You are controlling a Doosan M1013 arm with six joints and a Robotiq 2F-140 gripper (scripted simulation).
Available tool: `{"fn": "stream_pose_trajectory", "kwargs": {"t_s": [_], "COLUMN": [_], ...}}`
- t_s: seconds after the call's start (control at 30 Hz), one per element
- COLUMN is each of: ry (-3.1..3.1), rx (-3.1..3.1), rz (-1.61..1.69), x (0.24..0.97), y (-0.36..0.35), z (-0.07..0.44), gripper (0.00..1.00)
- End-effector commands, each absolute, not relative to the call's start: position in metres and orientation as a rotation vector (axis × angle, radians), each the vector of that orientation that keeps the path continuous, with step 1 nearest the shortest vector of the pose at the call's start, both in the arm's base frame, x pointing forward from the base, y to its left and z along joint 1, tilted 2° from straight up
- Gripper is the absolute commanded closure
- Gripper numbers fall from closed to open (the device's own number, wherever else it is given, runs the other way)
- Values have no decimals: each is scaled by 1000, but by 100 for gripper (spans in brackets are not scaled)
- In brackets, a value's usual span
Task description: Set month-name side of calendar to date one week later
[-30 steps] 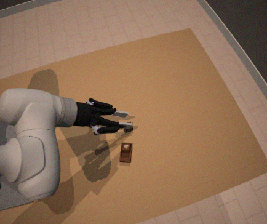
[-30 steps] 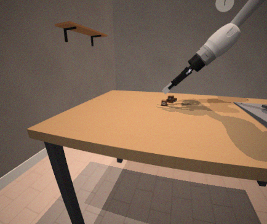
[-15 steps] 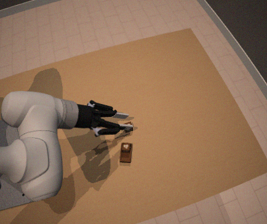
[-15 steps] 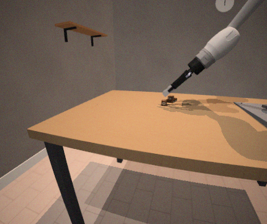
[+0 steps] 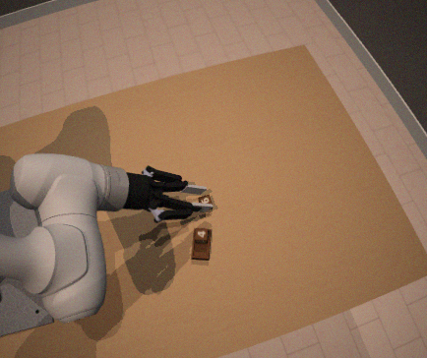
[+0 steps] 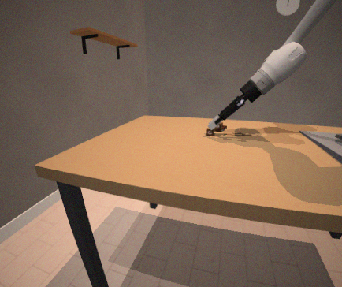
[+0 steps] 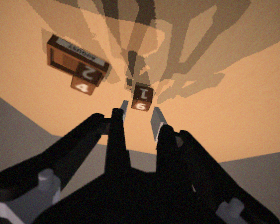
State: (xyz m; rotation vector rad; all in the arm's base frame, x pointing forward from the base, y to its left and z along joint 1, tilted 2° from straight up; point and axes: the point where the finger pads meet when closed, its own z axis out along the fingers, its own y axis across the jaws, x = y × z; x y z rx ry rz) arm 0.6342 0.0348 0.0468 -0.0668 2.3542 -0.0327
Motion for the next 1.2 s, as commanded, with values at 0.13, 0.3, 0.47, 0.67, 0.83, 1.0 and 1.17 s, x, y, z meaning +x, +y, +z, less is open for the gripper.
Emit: {"fn": "stream_pose_trajectory", "kwargs": {"t_s": [0.13,0.3,0.47,0.67,0.83,1.0,1.17], "ry": [2354,2354,2354,2354,2354,2354,2354], "rx": [-67,-67,-67,-67,-67,-67,-67], "rz": [-32,-32,-32,-32,-32,-32,-32], "x": [634,634,634,634,634,634,634], "y": [34,34,34,34,34,34,34], "z": [36,29,25,22,21,21,21], "gripper": [65,65,65,65,65,65,65]}}
